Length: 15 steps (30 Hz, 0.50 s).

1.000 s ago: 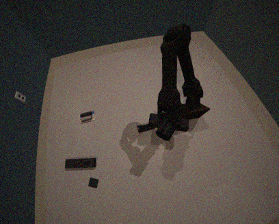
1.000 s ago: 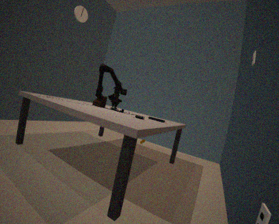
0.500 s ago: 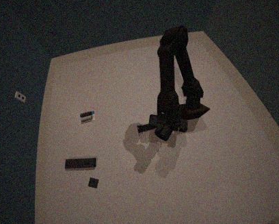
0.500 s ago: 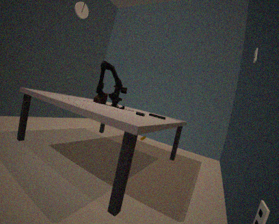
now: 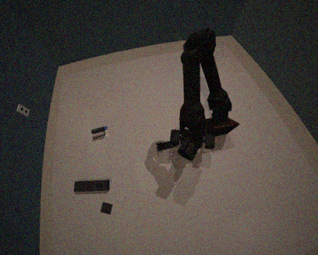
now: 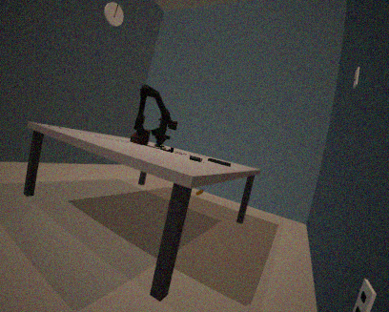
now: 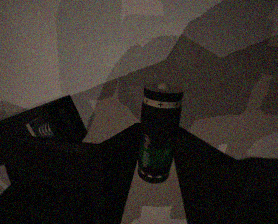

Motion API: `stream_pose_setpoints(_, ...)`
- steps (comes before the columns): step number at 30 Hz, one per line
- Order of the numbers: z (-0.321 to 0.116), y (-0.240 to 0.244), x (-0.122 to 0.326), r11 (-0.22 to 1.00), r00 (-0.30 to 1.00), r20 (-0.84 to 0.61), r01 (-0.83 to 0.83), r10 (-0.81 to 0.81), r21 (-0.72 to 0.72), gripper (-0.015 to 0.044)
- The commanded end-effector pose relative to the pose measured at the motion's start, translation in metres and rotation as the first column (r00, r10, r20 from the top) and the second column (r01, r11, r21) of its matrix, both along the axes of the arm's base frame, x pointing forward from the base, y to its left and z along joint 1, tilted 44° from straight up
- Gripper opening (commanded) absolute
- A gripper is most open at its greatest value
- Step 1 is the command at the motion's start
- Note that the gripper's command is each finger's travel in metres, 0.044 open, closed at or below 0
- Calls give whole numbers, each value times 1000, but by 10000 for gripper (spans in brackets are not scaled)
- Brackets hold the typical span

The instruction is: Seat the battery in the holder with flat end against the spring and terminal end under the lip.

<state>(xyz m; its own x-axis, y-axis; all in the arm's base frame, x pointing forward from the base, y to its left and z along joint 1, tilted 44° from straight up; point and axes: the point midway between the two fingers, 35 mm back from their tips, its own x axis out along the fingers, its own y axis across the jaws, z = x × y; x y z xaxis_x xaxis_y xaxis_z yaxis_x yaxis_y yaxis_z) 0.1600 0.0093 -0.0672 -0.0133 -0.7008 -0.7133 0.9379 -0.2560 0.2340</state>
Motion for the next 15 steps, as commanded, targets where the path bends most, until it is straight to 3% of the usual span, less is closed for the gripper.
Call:
stream_pose_setpoints(1,18,21,3,1000,1000,12,2,-2,13,77)
stream_pose_setpoints(8,28,29,2,1000,1000,7,-3,3,12,77)
stream_pose_setpoints(15,32,33,17,979,962,-182,-199,202,37,77)
